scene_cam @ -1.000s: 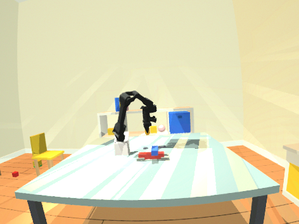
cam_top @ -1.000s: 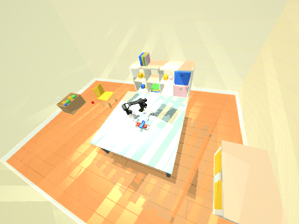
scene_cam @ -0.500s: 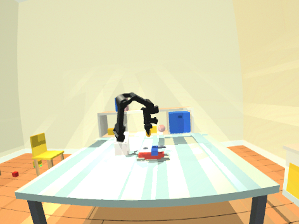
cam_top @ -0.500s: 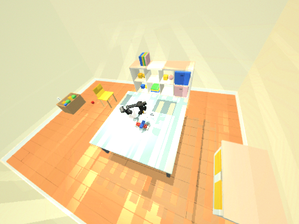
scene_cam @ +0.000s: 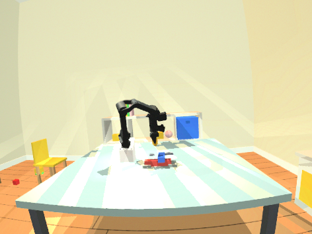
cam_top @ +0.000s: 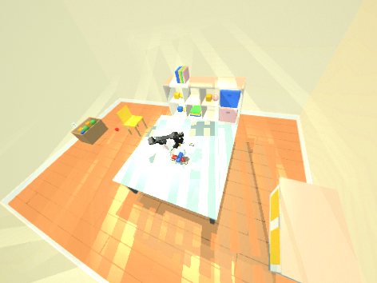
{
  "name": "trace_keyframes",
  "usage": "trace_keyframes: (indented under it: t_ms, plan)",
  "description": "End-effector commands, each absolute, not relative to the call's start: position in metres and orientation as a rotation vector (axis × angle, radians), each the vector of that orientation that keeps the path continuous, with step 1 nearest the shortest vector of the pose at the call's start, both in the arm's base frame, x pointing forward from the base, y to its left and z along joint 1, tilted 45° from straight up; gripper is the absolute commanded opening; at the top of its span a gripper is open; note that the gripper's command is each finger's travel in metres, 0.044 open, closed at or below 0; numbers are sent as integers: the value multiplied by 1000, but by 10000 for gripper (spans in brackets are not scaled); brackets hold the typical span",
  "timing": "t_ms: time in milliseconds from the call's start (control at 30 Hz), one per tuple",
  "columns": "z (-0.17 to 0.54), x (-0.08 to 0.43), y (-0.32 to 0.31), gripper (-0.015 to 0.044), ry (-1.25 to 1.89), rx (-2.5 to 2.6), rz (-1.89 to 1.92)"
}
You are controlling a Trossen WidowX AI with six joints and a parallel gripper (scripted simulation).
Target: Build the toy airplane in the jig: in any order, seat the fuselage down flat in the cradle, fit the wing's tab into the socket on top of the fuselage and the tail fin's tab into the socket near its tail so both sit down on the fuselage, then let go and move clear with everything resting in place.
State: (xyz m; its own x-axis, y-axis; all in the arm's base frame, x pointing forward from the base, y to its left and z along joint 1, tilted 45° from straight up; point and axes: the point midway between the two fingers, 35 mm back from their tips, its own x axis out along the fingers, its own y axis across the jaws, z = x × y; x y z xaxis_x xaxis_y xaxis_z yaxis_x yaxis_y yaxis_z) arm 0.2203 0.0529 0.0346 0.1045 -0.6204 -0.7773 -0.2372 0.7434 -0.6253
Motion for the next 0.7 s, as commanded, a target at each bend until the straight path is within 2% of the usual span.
trace_keyframes:
  t_ms: [0, 667]
  plan:
    - [42, 221, 39, 0, 1467, -742, -333]
    - [70, 216, -13, 0, 1448, -741, -384]
